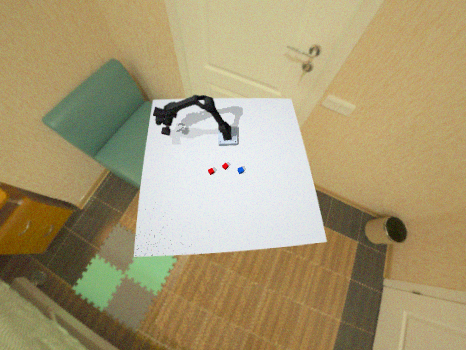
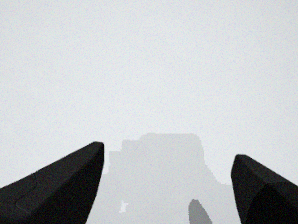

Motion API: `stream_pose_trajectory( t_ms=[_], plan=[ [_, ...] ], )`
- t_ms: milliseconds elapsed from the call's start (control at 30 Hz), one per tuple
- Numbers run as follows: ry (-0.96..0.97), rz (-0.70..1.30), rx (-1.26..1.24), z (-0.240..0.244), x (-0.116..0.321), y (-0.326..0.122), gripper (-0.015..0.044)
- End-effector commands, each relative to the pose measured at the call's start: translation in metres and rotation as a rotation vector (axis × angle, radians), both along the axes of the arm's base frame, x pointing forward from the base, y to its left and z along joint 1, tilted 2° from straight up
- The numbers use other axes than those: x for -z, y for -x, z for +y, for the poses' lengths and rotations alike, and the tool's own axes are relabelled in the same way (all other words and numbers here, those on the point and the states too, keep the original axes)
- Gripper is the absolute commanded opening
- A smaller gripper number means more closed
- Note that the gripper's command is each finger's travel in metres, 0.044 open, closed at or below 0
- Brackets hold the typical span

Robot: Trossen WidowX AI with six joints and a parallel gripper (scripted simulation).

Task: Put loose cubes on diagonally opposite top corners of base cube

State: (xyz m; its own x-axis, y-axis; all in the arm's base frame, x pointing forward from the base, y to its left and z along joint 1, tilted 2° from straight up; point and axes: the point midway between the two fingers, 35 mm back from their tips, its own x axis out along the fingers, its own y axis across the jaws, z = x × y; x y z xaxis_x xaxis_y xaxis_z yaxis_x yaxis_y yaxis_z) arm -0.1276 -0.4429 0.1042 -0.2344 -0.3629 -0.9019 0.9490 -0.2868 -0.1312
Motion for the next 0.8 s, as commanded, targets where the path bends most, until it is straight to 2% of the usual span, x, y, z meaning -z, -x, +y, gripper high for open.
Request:
stream_pose_trajectory(
  t_ms=[0, 367, 767],
  plan=[
    [-0.023, -0.040, -0.067, 0.004, -0.001, -0.054, 0.0265],
    [-0.094, -0.108, -0.247, 0.040, -0.005, -0.184, 0.0265],
    [-0.196, -0.146, -0.433, 0.119, -0.010, -0.294, 0.0265]
  ],
)
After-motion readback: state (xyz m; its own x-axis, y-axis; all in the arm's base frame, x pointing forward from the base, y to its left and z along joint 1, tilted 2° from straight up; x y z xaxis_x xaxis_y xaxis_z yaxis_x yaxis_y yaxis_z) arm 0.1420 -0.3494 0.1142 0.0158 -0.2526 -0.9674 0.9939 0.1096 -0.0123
